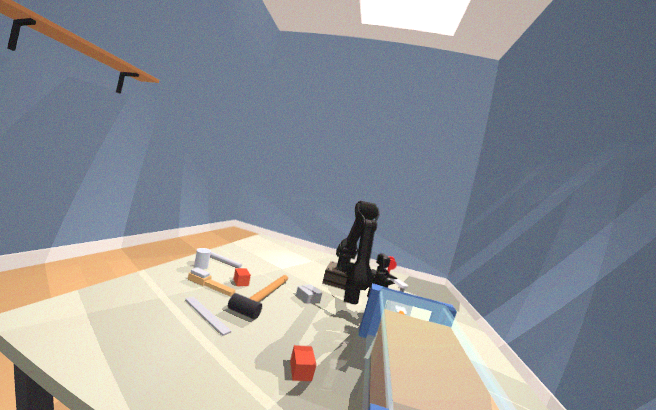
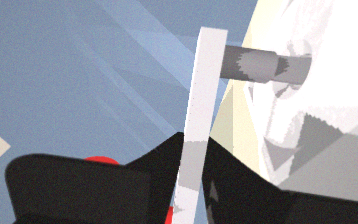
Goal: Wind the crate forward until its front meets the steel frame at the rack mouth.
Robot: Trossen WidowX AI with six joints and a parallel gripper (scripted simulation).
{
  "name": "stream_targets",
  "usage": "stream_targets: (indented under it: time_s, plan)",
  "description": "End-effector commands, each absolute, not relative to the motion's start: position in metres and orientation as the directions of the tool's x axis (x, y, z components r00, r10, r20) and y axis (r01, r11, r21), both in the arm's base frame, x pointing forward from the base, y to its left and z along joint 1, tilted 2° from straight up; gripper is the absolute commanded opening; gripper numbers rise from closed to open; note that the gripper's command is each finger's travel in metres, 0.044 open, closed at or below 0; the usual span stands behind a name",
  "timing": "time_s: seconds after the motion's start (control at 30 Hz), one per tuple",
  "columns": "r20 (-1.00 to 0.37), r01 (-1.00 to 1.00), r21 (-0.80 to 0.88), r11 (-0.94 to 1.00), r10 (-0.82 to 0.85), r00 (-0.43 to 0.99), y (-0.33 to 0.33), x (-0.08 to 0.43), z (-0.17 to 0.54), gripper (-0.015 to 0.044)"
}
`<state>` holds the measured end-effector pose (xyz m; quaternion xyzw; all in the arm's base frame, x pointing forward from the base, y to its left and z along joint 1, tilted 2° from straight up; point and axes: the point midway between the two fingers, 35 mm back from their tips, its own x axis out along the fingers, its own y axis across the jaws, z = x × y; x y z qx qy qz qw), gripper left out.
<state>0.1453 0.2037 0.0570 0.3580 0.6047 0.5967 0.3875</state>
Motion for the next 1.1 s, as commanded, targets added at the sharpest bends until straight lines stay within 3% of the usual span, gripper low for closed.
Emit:
stream_targets:
  time_s: [0.0,1.07]
  plan:
    - [-0.041,-0.030,0.999,0.032,0.895,-0.443,0.2038,0.1455,0.0561,0.0000]
    - [-0.041,-0.029,0.999,0.032,0.895,-0.444,0.2036,0.1453,0.0506,0.0000]
